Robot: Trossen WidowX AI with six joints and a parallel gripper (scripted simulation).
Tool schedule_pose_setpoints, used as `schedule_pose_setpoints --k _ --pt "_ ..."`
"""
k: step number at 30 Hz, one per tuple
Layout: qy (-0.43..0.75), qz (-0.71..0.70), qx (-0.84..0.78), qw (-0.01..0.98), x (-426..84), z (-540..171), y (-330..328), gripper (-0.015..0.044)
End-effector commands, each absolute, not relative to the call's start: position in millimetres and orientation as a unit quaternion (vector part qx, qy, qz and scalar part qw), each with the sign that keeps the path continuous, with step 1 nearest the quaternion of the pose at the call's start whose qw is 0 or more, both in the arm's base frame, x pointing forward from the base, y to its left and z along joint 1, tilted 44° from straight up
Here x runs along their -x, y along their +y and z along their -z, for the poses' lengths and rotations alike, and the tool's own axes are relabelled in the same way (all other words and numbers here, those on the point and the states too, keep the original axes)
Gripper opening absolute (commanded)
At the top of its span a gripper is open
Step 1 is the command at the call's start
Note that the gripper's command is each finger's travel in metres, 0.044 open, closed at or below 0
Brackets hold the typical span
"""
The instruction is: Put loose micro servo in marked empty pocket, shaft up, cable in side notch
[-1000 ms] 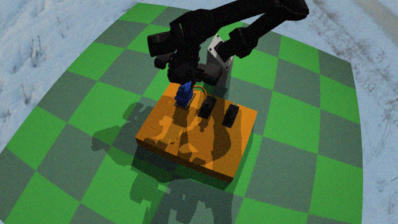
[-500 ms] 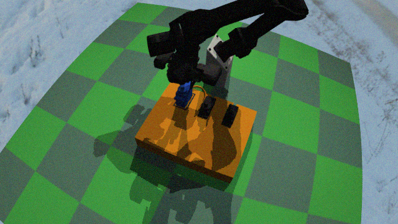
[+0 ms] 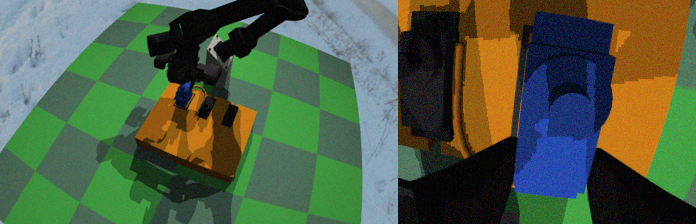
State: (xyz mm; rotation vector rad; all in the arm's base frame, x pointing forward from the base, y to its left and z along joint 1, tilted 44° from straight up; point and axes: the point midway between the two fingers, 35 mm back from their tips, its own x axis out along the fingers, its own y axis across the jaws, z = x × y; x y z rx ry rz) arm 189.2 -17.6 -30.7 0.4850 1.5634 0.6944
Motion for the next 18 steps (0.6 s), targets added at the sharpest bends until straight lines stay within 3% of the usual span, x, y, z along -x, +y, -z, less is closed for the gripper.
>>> schedule_pose_setpoints --k 1,18 --pt "0.682 -0.305 -0.214 0.63 -190.2 33.3 -13.9 0.0" --pt "0.682 -0.304 -0.213 0.63 -189.8 27.6 -20.7 0.0"
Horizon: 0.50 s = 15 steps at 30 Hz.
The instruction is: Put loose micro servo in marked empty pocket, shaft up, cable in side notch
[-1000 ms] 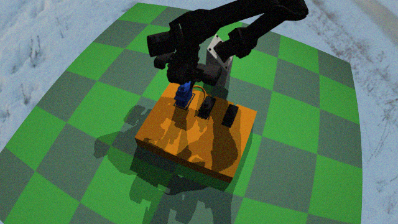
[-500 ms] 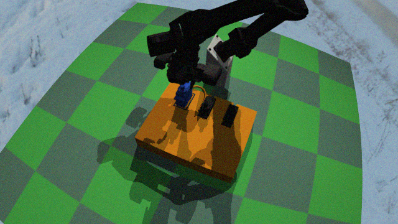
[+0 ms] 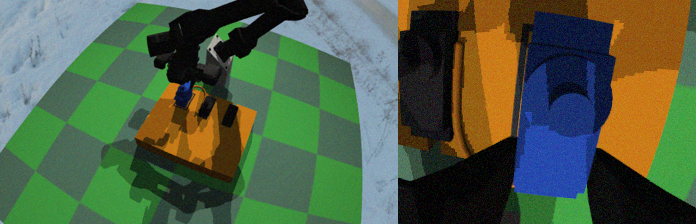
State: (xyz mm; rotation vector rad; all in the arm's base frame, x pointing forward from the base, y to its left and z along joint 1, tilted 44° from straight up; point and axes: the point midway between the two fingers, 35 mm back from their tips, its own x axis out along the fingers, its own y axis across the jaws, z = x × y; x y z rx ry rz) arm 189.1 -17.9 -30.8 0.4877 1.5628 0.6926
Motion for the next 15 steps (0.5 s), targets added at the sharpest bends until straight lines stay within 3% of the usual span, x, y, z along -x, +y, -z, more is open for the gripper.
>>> schedule_pose_setpoints --k 1,15 --pt "0.682 -0.304 -0.213 0.63 -190.0 26.0 -22.5 0.0" --pt "0.682 -0.305 -0.214 0.63 -188.7 22.1 -22.9 0.0"
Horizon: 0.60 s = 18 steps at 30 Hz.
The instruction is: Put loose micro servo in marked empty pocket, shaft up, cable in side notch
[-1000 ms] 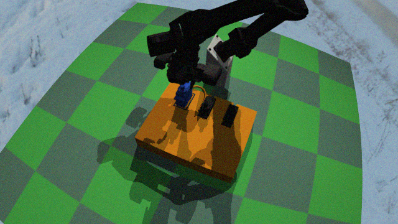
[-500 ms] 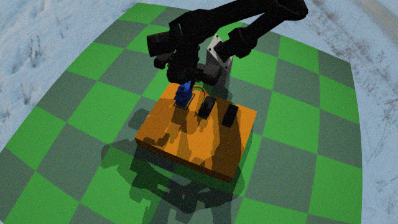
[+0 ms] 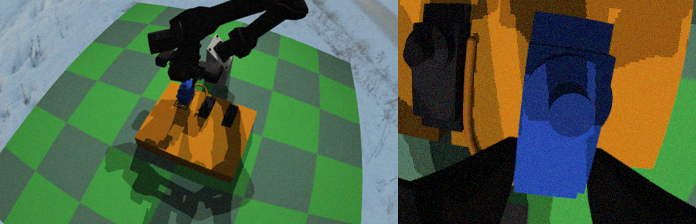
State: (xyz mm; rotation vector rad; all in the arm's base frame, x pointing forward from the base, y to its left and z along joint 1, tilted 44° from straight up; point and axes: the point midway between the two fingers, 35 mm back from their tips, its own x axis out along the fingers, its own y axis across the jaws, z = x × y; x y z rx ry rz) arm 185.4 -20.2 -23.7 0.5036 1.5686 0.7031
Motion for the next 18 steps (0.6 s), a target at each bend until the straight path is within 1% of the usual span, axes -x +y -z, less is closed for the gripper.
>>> schedule_pose_setpoints --k 1,18 --pt "0.682 -0.305 -0.214 0.63 -189.7 22.5 -23.1 0.0" --pt "0.682 -0.305 -0.213 0.63 -196.7 26.2 -25.9 0.0"
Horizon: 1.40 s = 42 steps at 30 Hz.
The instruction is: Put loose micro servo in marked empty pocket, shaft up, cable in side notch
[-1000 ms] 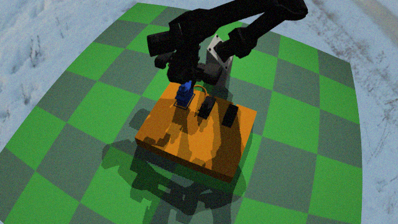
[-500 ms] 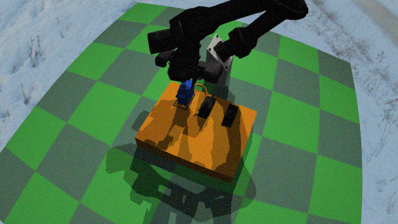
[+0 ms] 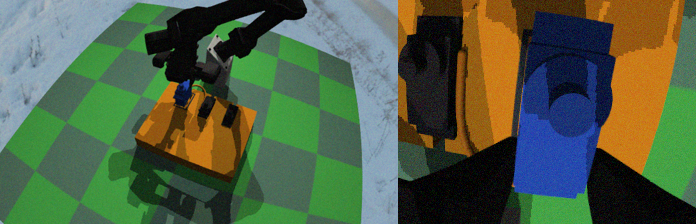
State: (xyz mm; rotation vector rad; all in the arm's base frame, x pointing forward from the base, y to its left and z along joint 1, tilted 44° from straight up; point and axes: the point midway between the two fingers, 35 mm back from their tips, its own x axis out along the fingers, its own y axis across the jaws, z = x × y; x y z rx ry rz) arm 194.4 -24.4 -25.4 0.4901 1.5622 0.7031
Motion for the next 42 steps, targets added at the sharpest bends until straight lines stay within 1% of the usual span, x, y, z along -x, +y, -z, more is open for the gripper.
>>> schedule_pose_setpoints --k 1,12,42 --pt "0.682 -0.305 -0.213 0.63 -197 26 -26 0.0" --pt "0.682 -0.305 -0.214 0.63 -189 24 -25 0.0" --pt "0.682 -0.305 -0.214 0.63 -187 34 -15 0.0"
